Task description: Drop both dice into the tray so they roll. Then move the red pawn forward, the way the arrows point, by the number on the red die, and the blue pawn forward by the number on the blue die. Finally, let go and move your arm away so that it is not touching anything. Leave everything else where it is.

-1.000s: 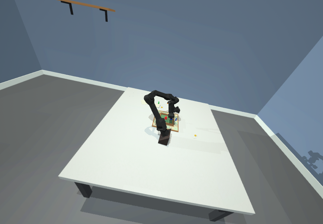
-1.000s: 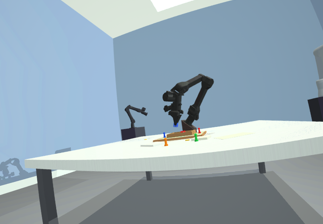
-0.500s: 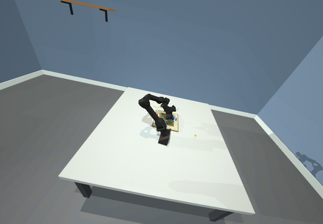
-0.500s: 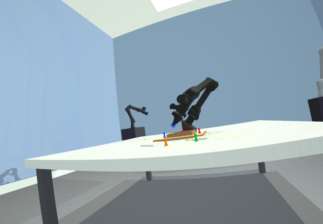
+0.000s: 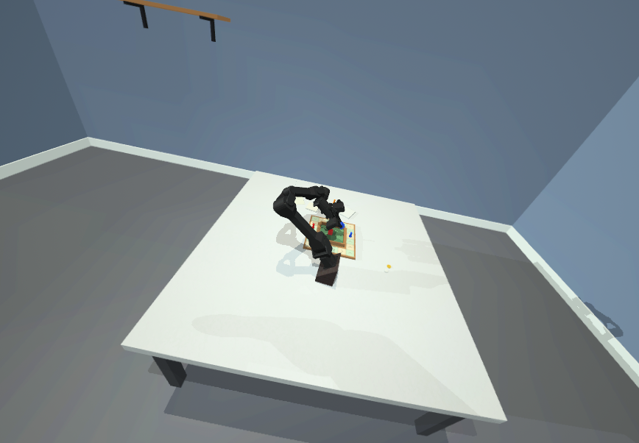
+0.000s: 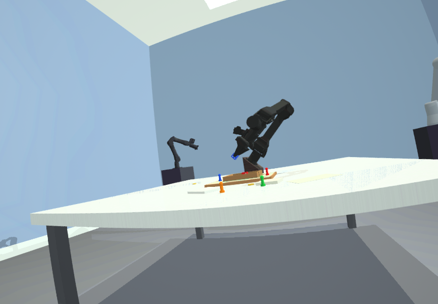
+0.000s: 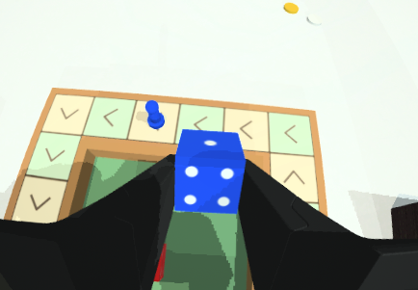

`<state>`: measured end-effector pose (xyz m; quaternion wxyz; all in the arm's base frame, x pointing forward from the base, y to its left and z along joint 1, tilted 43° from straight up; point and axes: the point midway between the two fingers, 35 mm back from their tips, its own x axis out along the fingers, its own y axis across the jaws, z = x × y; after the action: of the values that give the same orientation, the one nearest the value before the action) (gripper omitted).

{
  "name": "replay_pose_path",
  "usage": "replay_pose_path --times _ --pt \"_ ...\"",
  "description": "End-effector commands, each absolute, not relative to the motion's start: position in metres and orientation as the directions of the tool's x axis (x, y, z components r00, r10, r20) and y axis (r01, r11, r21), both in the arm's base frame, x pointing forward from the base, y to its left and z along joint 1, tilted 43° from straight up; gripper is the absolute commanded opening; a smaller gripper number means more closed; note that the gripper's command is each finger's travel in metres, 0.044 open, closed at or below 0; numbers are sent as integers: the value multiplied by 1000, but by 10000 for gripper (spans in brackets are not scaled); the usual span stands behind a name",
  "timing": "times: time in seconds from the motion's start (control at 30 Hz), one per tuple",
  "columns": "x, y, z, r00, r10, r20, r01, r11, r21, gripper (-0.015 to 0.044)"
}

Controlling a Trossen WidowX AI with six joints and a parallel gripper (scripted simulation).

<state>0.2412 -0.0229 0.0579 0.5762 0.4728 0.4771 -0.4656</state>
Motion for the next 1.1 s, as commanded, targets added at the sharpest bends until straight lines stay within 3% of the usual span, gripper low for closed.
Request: replay_pose_path --times 0.0,0.53,1.07 --pt "237 -23 60 105 -91 -990 989 113 94 0" --pt "238 -23 60 103 -85 -991 989 119 92 0" --pt "239 -50 89 104 -93 -990 989 113 94 420"
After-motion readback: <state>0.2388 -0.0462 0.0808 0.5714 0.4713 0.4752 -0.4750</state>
